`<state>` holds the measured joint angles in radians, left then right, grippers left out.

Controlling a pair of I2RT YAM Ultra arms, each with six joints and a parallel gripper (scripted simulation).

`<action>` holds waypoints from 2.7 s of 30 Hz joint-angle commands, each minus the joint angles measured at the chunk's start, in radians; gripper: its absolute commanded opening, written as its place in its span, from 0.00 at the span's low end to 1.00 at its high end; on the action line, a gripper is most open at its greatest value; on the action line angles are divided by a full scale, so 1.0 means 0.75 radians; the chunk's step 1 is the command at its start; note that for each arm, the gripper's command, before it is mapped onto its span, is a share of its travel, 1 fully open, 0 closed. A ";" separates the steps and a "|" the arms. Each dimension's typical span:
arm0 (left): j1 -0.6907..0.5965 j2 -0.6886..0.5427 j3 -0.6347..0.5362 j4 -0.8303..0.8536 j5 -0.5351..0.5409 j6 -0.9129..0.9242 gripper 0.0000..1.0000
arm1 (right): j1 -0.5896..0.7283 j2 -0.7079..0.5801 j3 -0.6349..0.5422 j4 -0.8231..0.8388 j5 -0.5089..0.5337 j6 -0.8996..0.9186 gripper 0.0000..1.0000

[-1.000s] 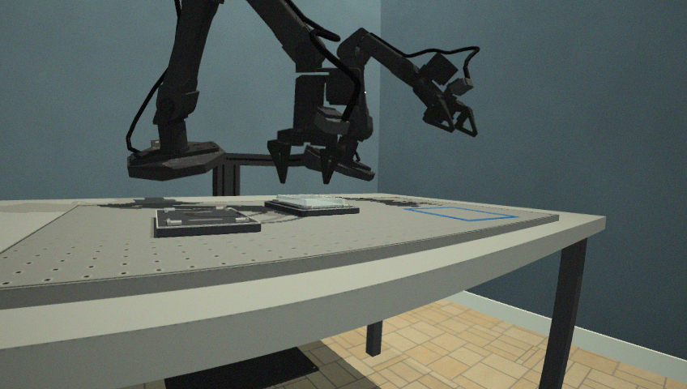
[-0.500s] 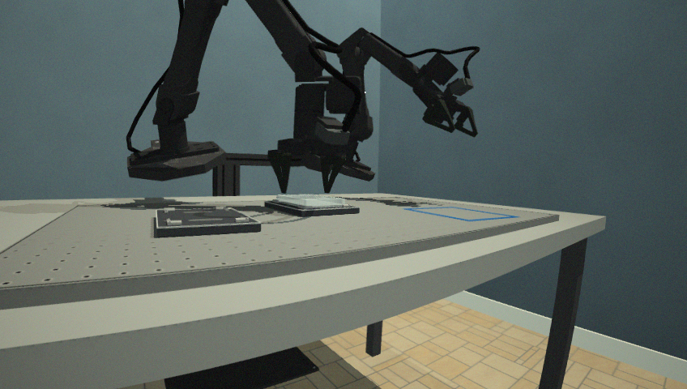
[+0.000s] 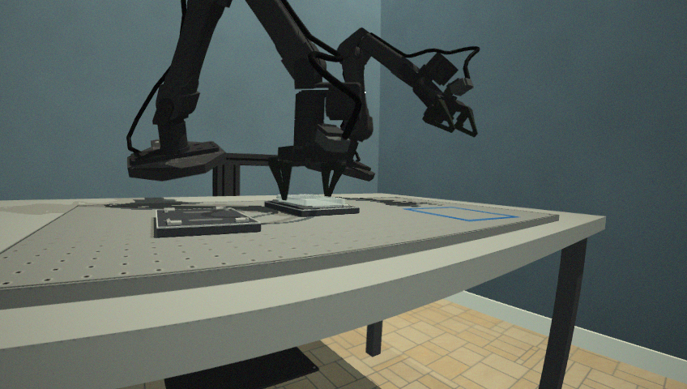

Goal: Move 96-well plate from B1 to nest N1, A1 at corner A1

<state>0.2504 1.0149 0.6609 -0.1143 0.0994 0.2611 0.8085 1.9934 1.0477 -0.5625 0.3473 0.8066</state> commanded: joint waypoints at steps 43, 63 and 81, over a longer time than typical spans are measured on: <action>-0.204 0.025 -0.064 0.154 -0.122 -0.028 1.00 | -0.153 -0.278 -0.059 -0.153 -0.031 -0.284 0.78; -1.291 0.191 -0.294 0.575 -0.518 -0.131 1.00 | -0.845 -0.507 -0.029 -0.196 -0.170 -0.864 0.78; -1.964 0.298 -0.421 0.783 -0.712 -0.173 1.00 | -0.956 -0.487 0.022 -0.210 -0.185 -0.918 0.78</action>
<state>-1.2018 1.2221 0.3607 0.4450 -0.4072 0.1436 0.0879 1.6432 1.0363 -0.7013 0.2115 0.1295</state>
